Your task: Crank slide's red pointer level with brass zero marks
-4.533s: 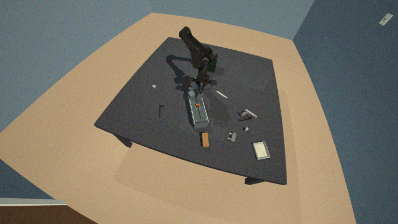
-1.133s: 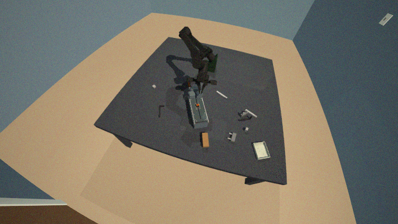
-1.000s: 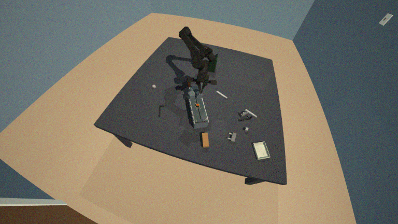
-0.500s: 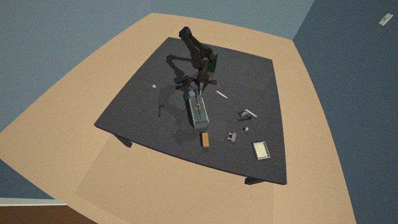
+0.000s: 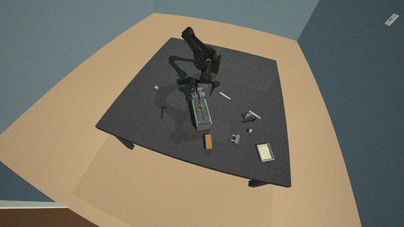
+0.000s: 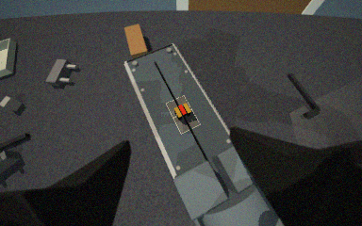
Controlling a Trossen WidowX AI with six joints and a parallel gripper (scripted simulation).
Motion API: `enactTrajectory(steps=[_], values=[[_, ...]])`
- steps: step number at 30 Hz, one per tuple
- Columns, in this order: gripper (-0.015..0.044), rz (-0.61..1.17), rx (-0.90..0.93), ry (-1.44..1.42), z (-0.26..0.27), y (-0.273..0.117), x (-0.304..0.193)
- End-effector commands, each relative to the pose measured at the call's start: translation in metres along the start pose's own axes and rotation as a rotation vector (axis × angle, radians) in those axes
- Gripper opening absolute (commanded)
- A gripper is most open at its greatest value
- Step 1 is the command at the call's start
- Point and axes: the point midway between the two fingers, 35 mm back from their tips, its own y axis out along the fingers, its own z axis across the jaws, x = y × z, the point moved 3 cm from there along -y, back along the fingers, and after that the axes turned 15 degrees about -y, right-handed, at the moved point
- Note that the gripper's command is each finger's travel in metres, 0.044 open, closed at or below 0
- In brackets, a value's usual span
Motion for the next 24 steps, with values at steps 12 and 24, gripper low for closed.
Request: enactTrajectory(steps=[12,24], values=[[0.0099,0.001,-0.001,0.000,-0.0002,0.0001,-0.0001],[0.0000,0.001,-0.001,0.000,-0.0002,0.0001,-0.0001]])
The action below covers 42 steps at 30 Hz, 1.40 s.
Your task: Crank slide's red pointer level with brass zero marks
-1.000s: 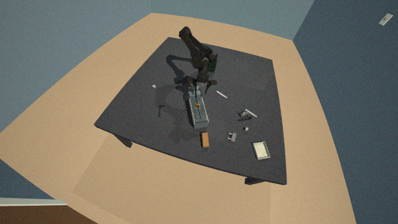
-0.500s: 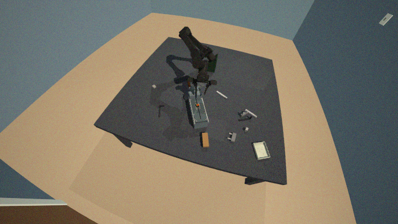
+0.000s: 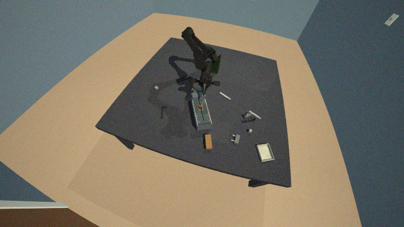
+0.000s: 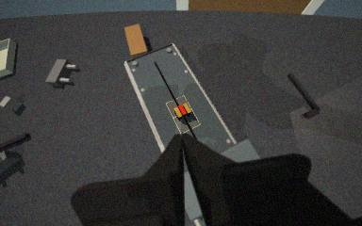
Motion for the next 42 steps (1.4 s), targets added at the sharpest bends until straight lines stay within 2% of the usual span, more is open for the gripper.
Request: enactTrajectory(steps=[1,10,27,28,42], values=[[0.0000,0.000,0.000,0.000,0.0000,0.0000,0.0000],[0.0000,0.000,0.000,0.000,0.0000,0.0000,0.0000],[0.0440,0.000,0.000,0.000,0.0000,0.0000,0.0000],[0.0440,0.000,0.000,0.000,0.0000,0.0000,0.0000],[0.0072,0.000,0.000,0.000,0.0000,0.0000,0.0000]])
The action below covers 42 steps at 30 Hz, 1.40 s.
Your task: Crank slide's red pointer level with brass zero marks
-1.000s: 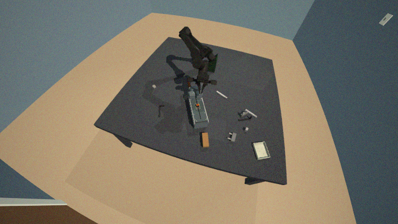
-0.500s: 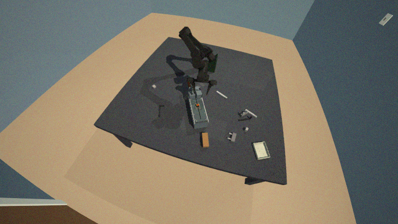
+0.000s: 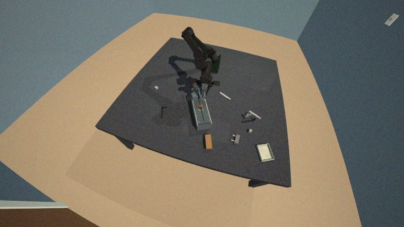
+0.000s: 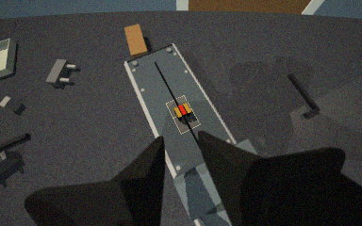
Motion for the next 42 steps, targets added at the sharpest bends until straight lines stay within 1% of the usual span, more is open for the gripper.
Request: enactTrajectory(steps=[1,3,21,38,39,42], values=[[0.0046,0.000,0.000,0.000,0.0000,0.0001,-0.0001],[0.0000,0.000,0.000,0.000,0.0000,0.0001,-0.0001],[0.0000,-0.001,0.001,0.000,0.0001,0.0000,0.0001],[0.0440,-0.001,0.001,0.000,0.0001,0.0000,0.0001],[0.0440,-0.001,0.001,0.000,0.0001,0.0000,0.0001],[0.0361,-0.001,0.001,0.000,0.0001,0.0000,0.0001]])
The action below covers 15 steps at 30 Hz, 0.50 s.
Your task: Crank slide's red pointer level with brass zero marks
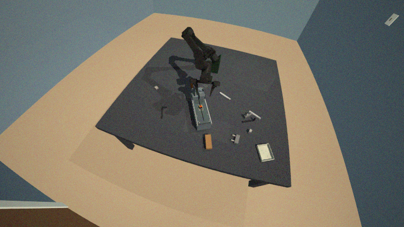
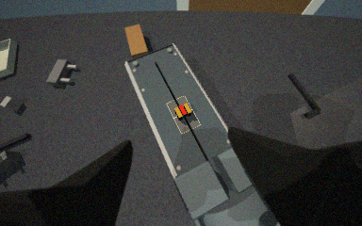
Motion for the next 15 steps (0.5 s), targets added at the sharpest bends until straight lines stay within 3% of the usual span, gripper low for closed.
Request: enactTrajectory(steps=[1,13,15], values=[[0.0335,0.001,-0.001,0.000,-0.0001,0.0001,-0.0001],[0.0020,0.001,-0.001,0.000,-0.0001,0.0001,-0.0001],[0.0000,0.001,-0.001,0.000,-0.0001,0.0001,-0.0001]])
